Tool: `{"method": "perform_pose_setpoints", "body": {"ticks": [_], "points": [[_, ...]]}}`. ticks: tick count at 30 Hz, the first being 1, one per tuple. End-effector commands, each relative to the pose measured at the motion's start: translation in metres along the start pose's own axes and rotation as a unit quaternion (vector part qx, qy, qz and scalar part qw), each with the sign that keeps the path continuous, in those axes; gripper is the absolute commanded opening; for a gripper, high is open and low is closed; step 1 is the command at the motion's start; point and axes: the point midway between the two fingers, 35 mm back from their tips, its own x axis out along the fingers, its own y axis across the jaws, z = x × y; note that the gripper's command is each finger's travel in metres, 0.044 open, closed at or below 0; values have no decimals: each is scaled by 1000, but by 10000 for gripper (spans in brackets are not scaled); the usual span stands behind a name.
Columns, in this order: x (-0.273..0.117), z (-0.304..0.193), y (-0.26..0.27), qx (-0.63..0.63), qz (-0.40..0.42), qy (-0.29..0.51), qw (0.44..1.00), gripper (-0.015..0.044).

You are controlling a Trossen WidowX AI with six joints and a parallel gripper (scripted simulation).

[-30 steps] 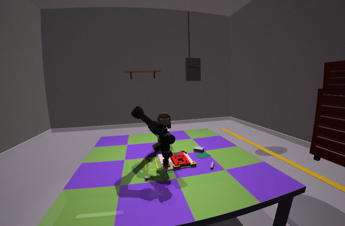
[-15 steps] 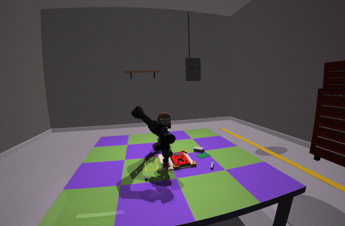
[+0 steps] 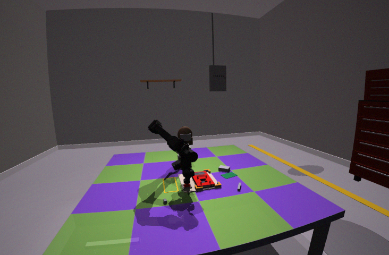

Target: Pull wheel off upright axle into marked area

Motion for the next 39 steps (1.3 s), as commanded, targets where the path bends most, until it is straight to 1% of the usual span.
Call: {"method": "perform_pose_setpoints", "body": {"ticks": [1,39], "points": [[-6,-2,0,-2,2,0,1000,0],[-18,-2,0,-4,4,0,1000,0]]}}
